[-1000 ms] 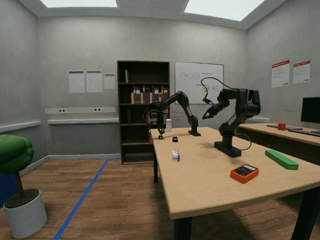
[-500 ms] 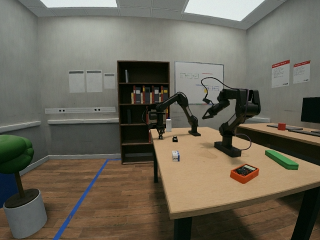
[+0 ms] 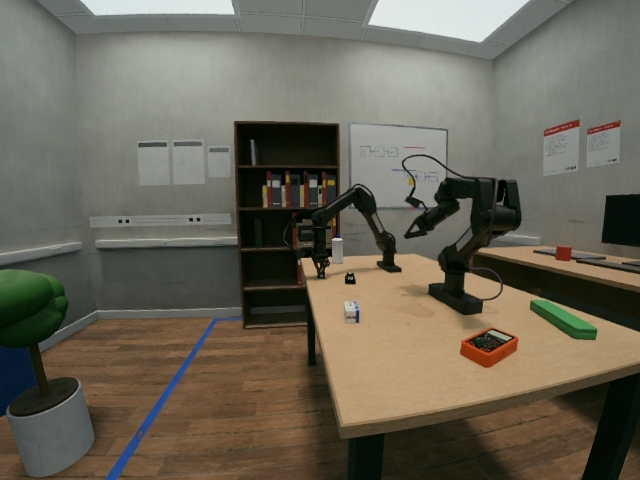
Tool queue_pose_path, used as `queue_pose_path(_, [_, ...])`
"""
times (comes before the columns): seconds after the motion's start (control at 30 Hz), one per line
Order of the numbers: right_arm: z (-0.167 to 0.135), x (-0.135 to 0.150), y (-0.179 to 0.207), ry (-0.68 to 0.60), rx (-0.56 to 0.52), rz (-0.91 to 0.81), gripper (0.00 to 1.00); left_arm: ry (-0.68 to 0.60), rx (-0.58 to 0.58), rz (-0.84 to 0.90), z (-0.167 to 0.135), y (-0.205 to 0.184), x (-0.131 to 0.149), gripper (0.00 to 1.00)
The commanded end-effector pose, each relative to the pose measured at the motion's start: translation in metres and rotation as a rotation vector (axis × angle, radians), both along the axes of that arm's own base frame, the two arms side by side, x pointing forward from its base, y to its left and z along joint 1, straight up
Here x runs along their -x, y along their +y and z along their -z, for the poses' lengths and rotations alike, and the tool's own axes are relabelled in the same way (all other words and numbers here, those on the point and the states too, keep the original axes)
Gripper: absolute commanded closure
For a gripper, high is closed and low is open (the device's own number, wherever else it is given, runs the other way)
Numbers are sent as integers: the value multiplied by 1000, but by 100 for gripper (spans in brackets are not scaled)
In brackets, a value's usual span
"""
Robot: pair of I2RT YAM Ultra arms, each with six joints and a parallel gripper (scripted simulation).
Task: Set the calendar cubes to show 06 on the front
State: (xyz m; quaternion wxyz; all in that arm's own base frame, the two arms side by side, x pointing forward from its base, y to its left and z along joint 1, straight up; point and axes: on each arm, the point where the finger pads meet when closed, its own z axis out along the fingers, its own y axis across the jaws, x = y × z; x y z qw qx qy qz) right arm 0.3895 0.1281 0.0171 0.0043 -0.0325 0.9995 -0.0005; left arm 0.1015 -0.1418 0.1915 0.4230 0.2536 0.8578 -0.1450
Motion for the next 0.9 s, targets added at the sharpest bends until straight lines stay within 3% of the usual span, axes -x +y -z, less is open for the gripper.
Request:
queue_pose_path(0.0, [8,2,2,6,-2,2,45,-18,20,-8,-9,-1,-2,0])
queue_pose_path(0.13, [8,2,2,7,-1,2,45,-18,20,-8,-9,-1,-2,0])
queue_pose_path(0.17, [8,2,2,10,0,2,53,-18,20,-8,-9,-1,-2,0])
queue_pose_path(0.8, [5,0,1,8,-1,0,75,-18,20,-8,-9,-1,-2,0])
queue_pose_path(0.87, [5,0,1,8,-1,0,97,-18,20,-8,-9,-1,-2,0])
